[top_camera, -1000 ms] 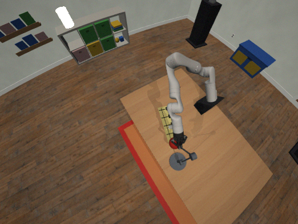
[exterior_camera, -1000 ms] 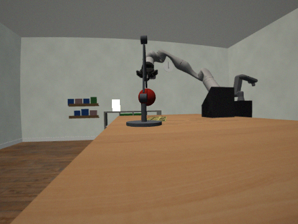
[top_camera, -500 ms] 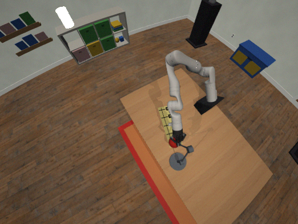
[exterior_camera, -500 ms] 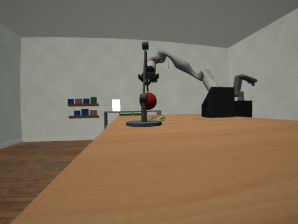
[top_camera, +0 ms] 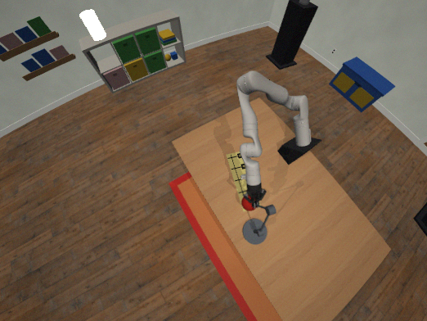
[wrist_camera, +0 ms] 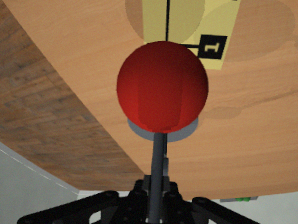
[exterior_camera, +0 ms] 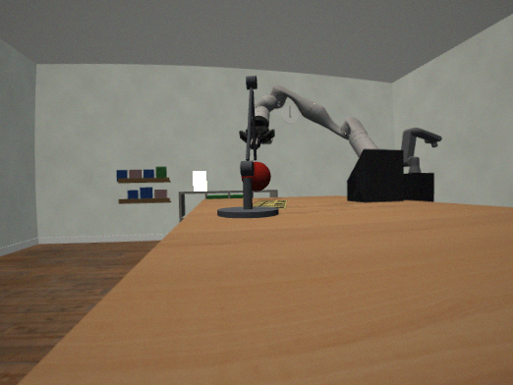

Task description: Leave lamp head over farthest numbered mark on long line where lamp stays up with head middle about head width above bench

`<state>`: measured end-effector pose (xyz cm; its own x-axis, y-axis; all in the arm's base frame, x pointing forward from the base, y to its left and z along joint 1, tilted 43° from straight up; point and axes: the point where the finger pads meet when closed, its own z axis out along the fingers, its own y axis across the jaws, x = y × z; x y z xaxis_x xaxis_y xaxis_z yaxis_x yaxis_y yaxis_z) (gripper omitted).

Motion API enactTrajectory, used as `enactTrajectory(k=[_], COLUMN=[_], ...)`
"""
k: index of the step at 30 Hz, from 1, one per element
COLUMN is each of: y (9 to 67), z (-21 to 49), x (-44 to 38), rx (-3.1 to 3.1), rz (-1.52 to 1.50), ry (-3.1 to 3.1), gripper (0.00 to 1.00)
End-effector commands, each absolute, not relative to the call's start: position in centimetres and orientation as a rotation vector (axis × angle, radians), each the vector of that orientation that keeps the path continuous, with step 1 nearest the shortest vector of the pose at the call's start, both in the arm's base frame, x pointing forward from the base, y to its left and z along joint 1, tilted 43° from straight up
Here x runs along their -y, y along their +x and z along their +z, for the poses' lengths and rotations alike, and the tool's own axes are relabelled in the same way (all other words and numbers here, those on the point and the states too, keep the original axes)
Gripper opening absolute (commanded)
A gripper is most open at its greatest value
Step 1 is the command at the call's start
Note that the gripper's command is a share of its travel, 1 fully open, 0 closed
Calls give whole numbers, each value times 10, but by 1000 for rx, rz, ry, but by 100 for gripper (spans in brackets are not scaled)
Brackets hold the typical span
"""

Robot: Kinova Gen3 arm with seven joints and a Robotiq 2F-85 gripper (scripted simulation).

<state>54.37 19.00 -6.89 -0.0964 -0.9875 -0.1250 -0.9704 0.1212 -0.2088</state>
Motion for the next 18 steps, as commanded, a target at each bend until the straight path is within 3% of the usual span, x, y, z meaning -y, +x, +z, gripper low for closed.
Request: enactTrajectory(k=[1, 18], y=[539, 540], z=[-73, -73], x=[-181, -183], rx=[-2182, -2182], rz=[-110, -110], ry=[-1944, -1944], gripper=[0, 0])
